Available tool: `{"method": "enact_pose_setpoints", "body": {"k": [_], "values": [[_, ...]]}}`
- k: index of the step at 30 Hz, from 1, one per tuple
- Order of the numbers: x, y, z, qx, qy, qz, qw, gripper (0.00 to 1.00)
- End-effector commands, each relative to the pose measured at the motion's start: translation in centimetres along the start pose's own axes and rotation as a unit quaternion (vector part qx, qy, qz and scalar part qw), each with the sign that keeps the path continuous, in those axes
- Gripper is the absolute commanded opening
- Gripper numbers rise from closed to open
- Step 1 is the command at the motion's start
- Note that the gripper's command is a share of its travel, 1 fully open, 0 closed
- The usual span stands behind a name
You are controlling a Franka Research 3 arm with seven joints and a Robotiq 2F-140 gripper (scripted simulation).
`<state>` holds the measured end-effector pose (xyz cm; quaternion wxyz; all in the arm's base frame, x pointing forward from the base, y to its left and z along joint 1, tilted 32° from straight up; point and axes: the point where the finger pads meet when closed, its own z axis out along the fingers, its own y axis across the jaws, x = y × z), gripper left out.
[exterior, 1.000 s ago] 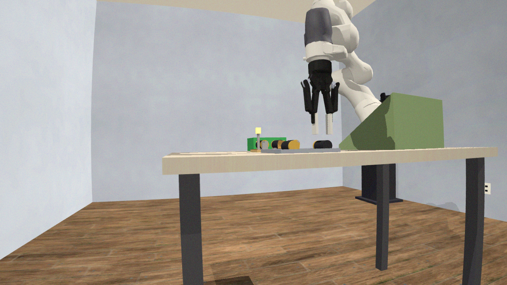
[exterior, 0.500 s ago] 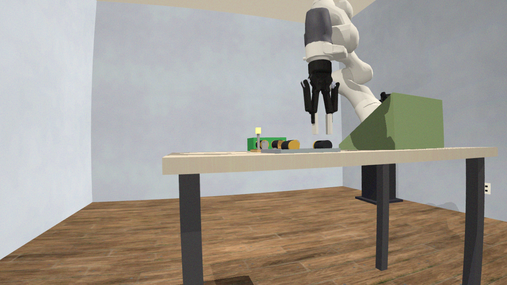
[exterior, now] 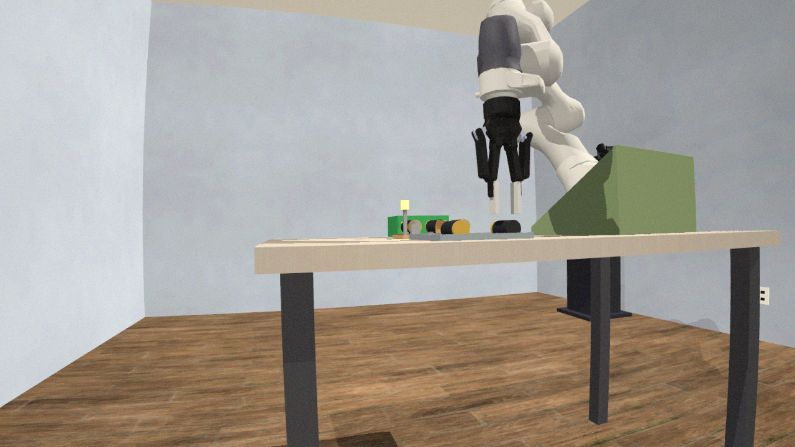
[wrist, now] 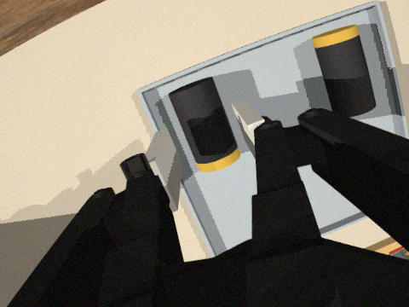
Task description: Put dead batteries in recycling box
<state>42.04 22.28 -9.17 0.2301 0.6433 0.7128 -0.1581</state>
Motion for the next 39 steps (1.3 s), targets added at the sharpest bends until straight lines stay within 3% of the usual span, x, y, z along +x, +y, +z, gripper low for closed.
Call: {"method": "enact_pose_setpoints", "body": {"k": [1,5,30,31,39], "values": [[0.0,0.0,1.5,0.000,0.001,0.002,1.000,0.29],[0.0,0.0,2.7,0.000,0.001,0.002,1.000,0.29],[0.0,0.0,3.8,0.000,0.001,0.002,1.000,0.29],[0.0,0.0,3.8,0.000,0.001,0.002,1.000,0.16],[0.0,0.0,3.8,0.000,0.001,0.002,1.000,0.16]]}}
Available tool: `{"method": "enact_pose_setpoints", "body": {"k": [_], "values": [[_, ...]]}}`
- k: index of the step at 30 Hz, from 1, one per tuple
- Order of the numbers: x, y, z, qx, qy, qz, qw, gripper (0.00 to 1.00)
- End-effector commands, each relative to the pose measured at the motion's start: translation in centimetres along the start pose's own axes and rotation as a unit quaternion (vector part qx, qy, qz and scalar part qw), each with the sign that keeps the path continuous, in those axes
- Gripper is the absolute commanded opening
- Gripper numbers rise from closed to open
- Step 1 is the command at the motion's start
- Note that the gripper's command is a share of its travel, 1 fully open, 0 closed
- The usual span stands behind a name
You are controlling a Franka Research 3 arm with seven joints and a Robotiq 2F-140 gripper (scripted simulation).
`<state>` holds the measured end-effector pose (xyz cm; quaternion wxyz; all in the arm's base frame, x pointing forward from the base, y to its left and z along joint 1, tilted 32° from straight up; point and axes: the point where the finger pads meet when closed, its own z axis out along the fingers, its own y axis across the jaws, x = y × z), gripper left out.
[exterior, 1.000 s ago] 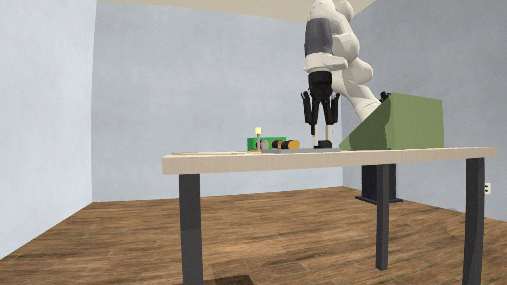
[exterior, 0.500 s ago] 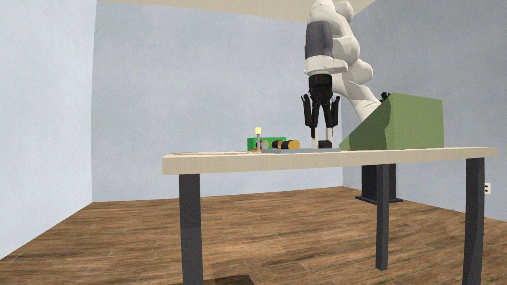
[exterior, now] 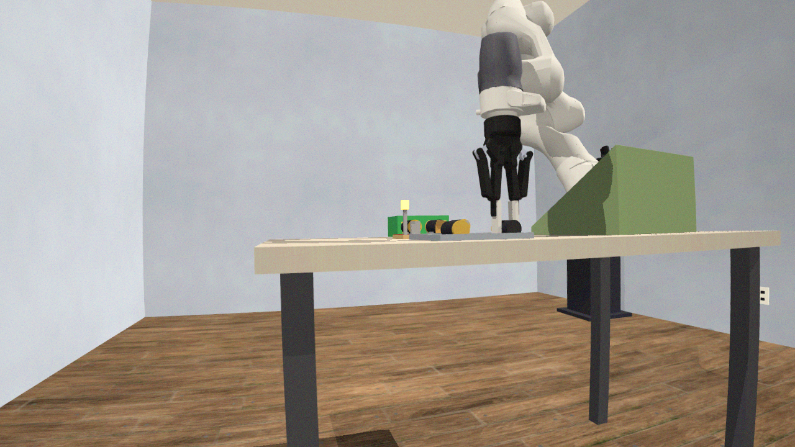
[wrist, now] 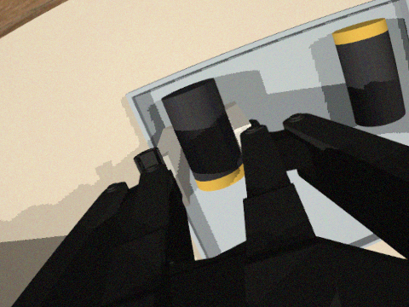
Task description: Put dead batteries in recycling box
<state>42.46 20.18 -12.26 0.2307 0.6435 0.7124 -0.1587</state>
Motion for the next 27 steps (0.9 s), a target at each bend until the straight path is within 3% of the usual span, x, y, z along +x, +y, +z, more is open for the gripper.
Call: {"method": "enact_pose_setpoints", "body": {"k": [1,27], "values": [[0.15,0.02,0.02,0.000,0.002,0.002,1.000,0.16],[0.15,0.02,-0.65,0.000,0.002,0.002,1.000,0.16]]}}
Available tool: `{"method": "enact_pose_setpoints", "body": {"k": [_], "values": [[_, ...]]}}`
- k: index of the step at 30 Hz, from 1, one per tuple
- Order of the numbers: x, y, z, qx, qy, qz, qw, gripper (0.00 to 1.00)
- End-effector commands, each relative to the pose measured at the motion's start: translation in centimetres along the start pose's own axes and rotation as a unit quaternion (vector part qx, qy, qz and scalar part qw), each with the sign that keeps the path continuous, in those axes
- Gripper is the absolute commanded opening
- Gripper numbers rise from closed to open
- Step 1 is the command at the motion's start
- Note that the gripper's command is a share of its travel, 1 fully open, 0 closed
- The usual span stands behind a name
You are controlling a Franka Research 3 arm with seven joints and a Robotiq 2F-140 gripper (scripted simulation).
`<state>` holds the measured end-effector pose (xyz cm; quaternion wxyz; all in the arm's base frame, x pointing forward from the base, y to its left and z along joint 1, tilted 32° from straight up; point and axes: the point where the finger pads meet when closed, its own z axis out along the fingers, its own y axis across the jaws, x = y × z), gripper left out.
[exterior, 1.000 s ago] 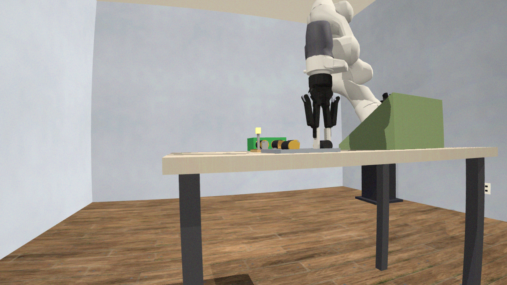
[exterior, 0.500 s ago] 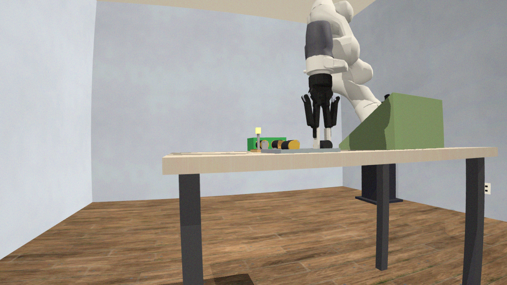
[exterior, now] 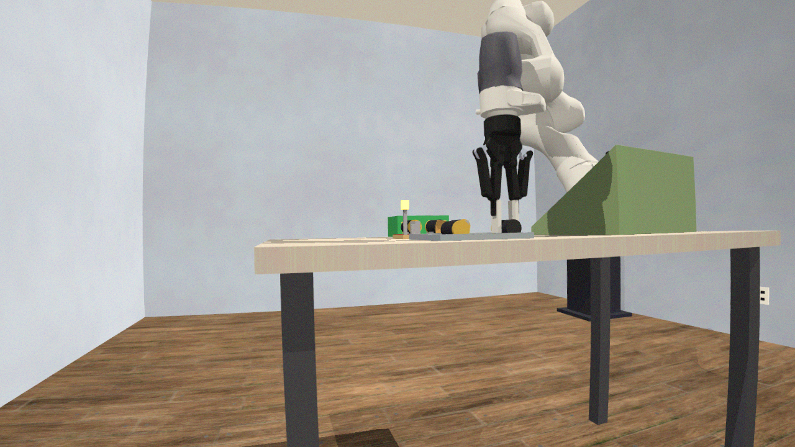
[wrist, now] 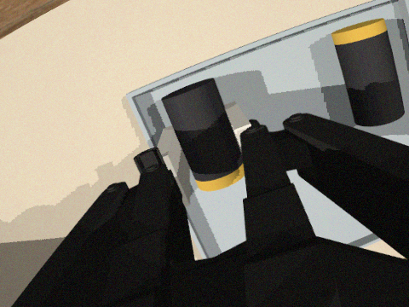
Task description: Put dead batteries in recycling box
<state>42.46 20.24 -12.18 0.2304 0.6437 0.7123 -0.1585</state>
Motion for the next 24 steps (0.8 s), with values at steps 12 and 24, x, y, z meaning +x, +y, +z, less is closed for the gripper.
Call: {"method": "enact_pose_setpoints", "body": {"k": [12,24], "values": [[0.1,0.0,-4.4,0.000,0.002,0.001,1.000,0.16],[0.1,0.0,-10.9,0.000,0.002,0.001,1.000,0.16]]}}
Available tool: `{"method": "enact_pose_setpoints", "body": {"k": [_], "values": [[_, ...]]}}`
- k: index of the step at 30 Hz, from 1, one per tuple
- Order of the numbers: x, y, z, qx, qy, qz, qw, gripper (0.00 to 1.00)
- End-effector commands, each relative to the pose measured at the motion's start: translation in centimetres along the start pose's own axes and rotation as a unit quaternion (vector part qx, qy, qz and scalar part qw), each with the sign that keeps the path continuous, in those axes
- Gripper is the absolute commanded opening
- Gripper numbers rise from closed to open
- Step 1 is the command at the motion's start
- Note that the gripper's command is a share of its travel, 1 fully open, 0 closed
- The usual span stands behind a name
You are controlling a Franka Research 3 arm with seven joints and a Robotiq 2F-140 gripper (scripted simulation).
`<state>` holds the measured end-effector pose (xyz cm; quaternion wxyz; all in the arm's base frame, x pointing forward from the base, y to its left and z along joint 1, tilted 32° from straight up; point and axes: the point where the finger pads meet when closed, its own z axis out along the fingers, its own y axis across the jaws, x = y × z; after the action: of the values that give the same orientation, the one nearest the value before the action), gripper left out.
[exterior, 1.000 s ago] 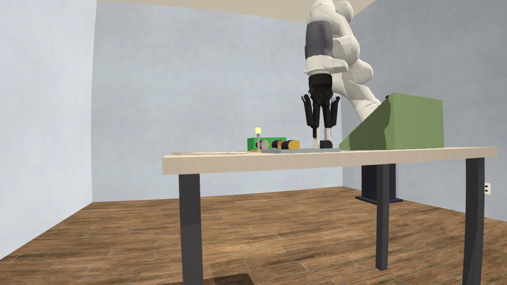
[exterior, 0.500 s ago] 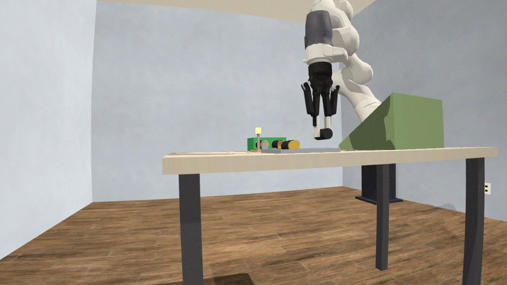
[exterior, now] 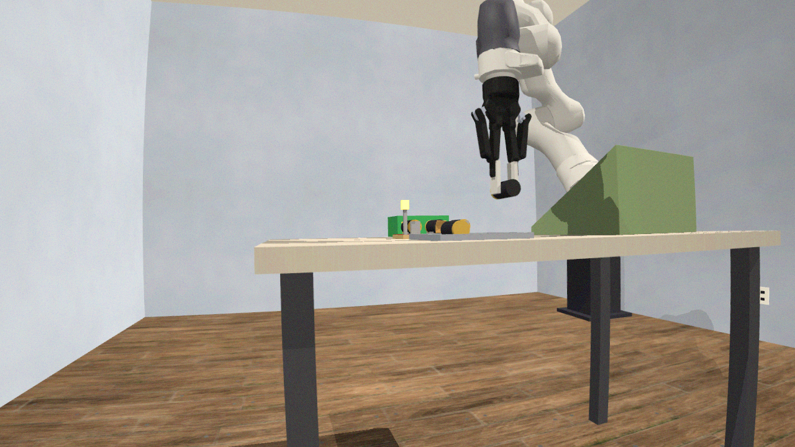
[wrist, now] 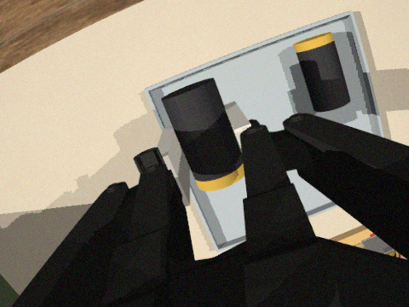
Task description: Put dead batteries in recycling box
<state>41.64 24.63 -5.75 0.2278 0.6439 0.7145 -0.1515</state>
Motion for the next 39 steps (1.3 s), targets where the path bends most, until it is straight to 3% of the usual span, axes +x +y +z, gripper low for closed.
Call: {"method": "enact_pose_setpoints", "body": {"k": [1,13,18,23,25,31,39], "values": [[-0.2,-0.1,-3.6,0.003,-0.005,0.002,1.000,0.16],[-0.9,0.1,-3.7,0.003,-0.005,0.002,1.000,0.16],[-3.3,0.7,-3.7,0.003,-0.005,0.002,1.000,0.16],[-7.6,1.8,-3.8,0.003,-0.005,0.002,1.000,0.16],[-7.6,1.8,-3.8,0.003,-0.005,0.002,1.000,0.16],[-14.7,3.6,-3.9,0.003,-0.005,0.002,1.000,0.16],[-25.9,6.5,-3.9,0.003,-0.005,0.002,1.000,0.16]]}}
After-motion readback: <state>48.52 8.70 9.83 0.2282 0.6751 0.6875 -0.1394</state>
